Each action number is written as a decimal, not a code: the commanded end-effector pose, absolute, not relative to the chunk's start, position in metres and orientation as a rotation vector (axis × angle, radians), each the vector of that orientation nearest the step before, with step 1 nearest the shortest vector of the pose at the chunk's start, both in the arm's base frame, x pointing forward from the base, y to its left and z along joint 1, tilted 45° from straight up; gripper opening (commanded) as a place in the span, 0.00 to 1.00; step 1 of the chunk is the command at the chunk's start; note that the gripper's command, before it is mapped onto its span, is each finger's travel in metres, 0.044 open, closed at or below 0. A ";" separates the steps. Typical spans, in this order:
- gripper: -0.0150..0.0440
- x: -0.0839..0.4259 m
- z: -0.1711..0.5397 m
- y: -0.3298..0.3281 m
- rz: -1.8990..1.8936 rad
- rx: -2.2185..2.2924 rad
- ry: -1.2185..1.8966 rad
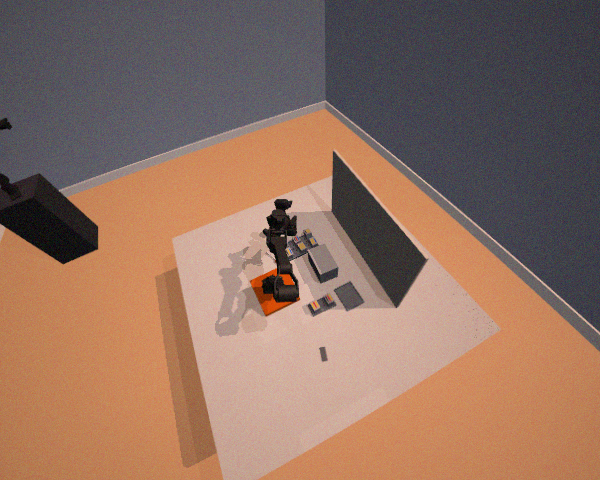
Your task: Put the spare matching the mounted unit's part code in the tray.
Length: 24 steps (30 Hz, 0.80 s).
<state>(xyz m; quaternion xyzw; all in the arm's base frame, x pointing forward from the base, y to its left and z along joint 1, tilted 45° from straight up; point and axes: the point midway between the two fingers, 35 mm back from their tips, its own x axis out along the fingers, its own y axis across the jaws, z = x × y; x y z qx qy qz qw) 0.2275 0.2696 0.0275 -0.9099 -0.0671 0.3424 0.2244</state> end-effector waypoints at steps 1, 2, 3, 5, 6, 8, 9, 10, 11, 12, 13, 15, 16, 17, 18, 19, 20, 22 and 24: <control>0.98 0.228 0.027 0.270 0.945 -2.511 -0.185; 1.00 0.228 0.027 0.270 0.945 -2.511 -0.185; 1.00 0.228 0.027 0.270 0.945 -2.511 -0.185; 1.00 0.228 0.027 0.270 0.945 -2.511 -0.185; 1.00 0.228 0.027 0.270 0.945 -2.511 -0.185; 1.00 0.234 0.026 0.268 0.948 -2.467 -0.115; 1.00 0.242 0.025 0.267 0.948 -2.410 -0.028; 1.00 0.252 0.023 0.264 0.942 -2.340 0.077; 1.00 0.261 0.022 0.260 0.928 -2.268 0.179; 1.00 0.271 0.021 0.256 0.909 -2.194 0.278; 1.00 0.280 0.020 0.252 0.883 -2.120 0.374; 1.00 0.297 0.019 0.241 0.814 -1.967 0.556; 1.00 0.306 0.019 0.235 0.771 -1.890 0.642; 1.00 0.313 0.020 0.229 0.727 -1.815 0.722; 1.00 0.319 0.021 0.223 0.678 -1.740 0.798; 1.00 0.326 0.022 0.216 0.625 -1.665 0.871; 1.00 0.330 0.023 0.211 0.585 -1.612 0.919; 1.00 0.335 0.024 0.204 0.527 -1.539 0.984; 1.00 0.341 0.026 0.197 0.466 -1.468 1.043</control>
